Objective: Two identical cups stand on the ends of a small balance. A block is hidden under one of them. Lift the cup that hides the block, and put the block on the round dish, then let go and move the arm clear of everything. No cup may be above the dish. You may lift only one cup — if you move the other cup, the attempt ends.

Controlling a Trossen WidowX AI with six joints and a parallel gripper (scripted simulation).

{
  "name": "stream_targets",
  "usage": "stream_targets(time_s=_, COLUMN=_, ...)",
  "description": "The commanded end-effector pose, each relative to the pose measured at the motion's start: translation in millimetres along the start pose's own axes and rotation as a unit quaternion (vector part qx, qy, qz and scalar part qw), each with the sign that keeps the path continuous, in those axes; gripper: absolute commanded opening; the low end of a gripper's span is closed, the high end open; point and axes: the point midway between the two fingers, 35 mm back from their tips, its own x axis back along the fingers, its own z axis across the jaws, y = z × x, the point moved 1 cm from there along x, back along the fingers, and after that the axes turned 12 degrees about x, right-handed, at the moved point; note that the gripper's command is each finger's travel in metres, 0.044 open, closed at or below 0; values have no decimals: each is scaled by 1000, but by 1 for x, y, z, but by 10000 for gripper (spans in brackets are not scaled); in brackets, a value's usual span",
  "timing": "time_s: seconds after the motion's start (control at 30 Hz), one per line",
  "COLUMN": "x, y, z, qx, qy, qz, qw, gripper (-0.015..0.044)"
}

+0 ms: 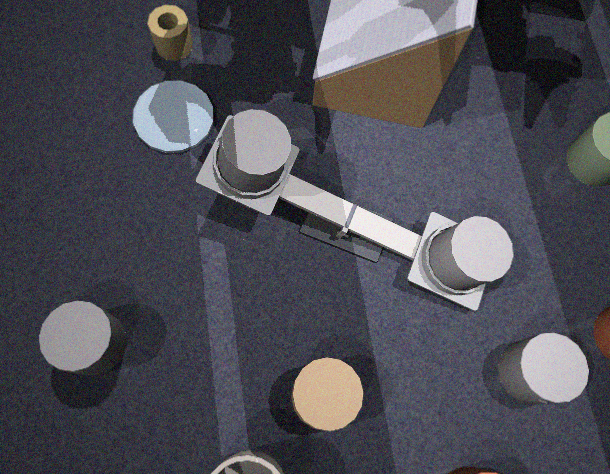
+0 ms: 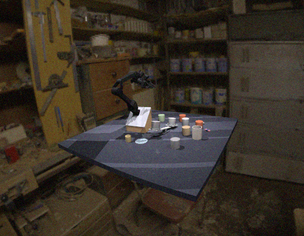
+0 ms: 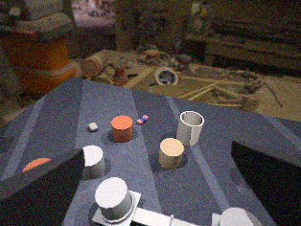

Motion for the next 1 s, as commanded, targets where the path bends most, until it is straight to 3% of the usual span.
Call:
stream_targets(time_s=0.0, x=-25, y=-34, z=11, qx=-39, qy=-18, qz=62, qw=997, gripper=440)
stream_targets(time_s=0.4, x=-64, y=-130, z=18, qx=-136, qy=-91, qz=204, qw=965, gripper=440)
stream_targets(time_s=0.67, x=-65, y=-131, z=19, qx=-128, qy=-90, qz=212, qw=965, gripper=440)
stream_targets(time_s=0.97, x=-85, y=-118, z=31, qx=-7, qy=-45, qz=285, qw=957, gripper=440)
